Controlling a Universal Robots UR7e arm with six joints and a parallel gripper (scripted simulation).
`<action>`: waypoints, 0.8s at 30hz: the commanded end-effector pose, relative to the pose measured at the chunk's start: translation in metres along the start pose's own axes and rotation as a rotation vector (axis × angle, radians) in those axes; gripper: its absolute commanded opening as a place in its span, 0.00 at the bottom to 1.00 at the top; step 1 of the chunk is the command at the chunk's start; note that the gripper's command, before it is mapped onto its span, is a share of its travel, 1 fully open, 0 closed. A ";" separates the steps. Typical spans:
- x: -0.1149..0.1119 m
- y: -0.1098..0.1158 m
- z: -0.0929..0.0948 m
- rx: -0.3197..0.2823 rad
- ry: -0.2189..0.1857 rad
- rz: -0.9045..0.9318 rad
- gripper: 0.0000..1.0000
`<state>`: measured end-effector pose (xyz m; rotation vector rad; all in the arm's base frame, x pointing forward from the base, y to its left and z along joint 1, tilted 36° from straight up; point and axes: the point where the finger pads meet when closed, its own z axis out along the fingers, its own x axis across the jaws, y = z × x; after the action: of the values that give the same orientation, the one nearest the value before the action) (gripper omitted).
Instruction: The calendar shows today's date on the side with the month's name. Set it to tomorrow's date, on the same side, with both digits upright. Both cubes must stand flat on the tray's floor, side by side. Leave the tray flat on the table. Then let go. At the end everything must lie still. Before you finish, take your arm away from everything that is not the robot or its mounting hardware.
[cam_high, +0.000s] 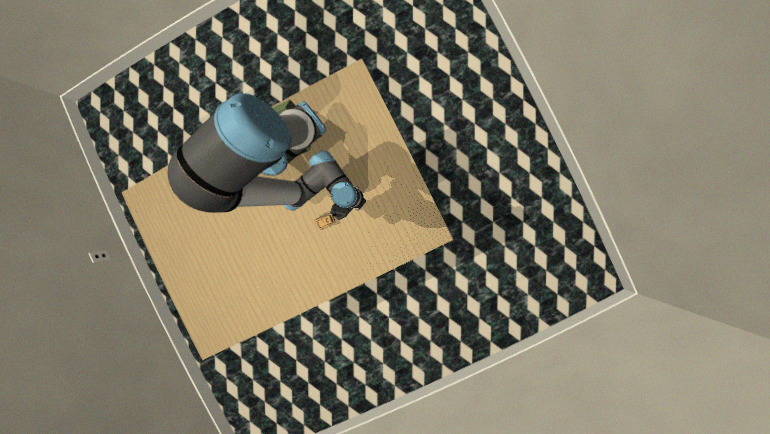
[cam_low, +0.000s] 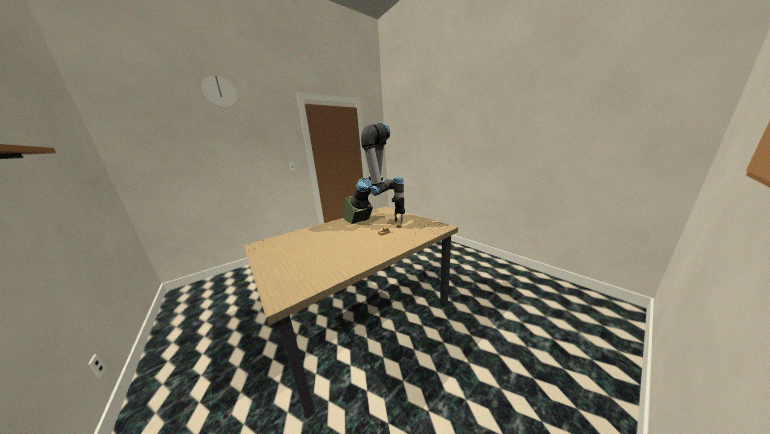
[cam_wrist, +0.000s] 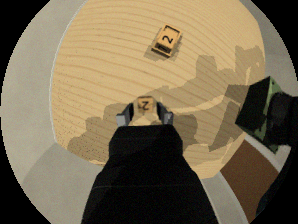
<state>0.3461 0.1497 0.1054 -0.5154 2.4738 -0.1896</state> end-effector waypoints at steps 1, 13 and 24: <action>0.000 0.000 -0.010 -0.002 0.003 0.000 0.90; 0.000 0.000 -0.038 -0.002 0.003 0.000 0.90; 0.000 0.000 -0.050 -0.002 0.003 0.000 0.90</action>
<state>0.3196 0.1504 0.1424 -0.5158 2.4768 -0.1890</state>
